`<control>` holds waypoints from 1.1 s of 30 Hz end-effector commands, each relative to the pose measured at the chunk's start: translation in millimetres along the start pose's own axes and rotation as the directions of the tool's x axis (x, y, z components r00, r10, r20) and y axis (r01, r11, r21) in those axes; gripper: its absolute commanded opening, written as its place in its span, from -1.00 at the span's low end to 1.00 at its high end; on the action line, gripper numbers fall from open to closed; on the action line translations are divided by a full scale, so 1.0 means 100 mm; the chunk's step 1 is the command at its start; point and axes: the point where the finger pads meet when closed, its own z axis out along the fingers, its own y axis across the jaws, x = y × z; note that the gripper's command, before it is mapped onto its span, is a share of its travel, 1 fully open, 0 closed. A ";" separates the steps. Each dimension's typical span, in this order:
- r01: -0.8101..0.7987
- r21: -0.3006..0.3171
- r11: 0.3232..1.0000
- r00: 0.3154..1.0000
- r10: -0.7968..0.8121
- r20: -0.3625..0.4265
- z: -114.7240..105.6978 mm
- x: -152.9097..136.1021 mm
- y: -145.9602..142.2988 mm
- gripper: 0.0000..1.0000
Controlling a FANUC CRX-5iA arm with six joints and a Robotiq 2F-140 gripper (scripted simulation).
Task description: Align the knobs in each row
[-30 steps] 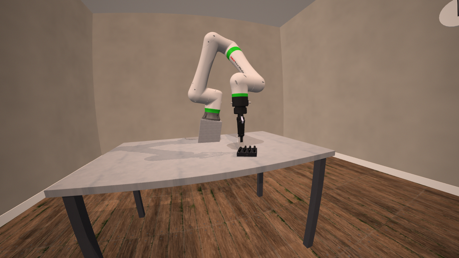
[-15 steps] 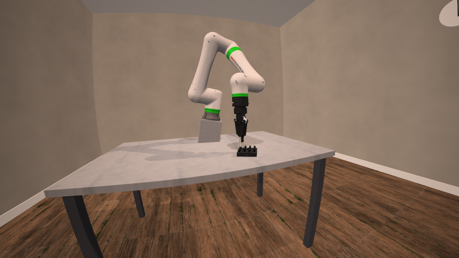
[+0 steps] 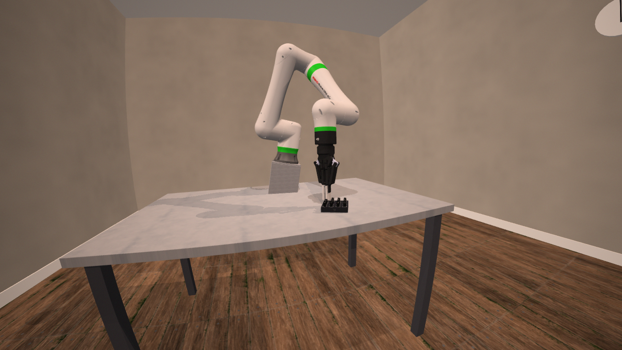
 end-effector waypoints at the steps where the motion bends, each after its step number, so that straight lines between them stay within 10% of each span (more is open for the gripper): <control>1: 0.122 0.003 0.993 0.993 -0.122 0.010 0.00 0.00 0.00 -0.90; 33: 0.564 0.007 0.826 0.826 -0.564 0.007 0.00 0.00 0.00 -0.90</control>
